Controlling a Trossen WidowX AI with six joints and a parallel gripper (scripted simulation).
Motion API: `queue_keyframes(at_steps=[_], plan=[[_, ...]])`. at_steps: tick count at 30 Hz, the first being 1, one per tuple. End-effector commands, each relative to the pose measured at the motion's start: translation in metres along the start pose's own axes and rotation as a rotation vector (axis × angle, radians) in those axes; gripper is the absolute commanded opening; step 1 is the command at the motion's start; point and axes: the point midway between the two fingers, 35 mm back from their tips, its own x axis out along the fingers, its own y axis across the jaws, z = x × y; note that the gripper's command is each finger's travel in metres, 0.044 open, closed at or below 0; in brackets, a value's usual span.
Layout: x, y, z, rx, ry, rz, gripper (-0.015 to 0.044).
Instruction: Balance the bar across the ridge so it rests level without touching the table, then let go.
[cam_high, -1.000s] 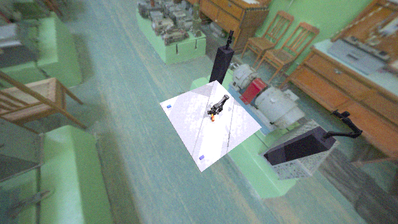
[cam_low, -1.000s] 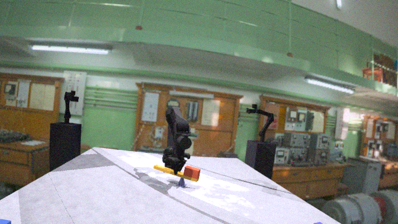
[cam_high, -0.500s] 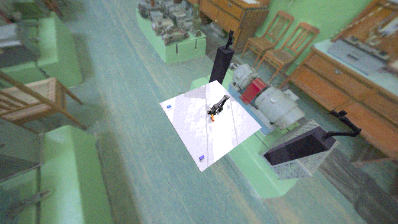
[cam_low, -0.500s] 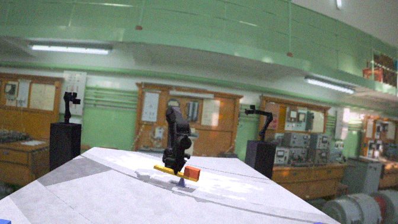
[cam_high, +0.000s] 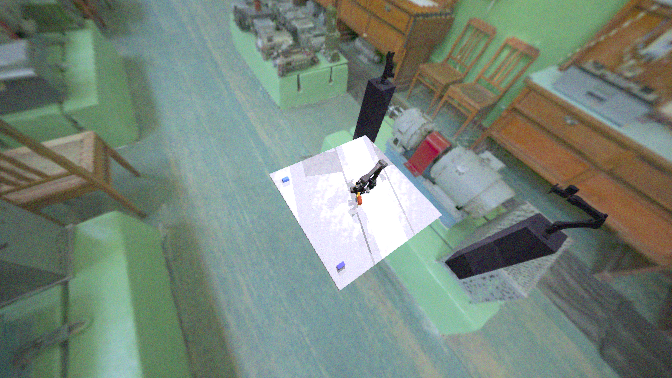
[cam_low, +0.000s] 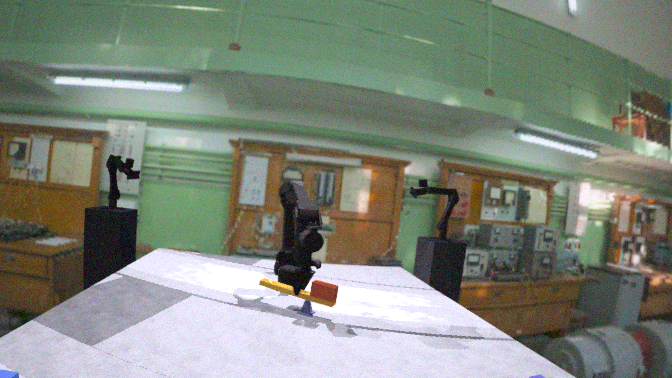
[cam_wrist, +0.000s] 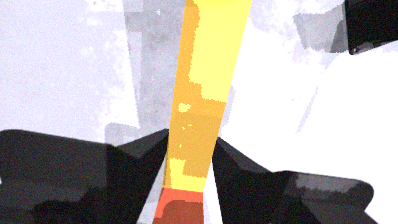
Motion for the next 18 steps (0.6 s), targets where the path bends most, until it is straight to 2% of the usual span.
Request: queue_keyframes(at_steps=[1,18], plan=[[0.0015,-0.0004,-0.0001,-0.002,0.001,-0.002,0.0000],[0.0028,-0.0006,0.0001,-0.002,0.001,-0.002,0.0000]])
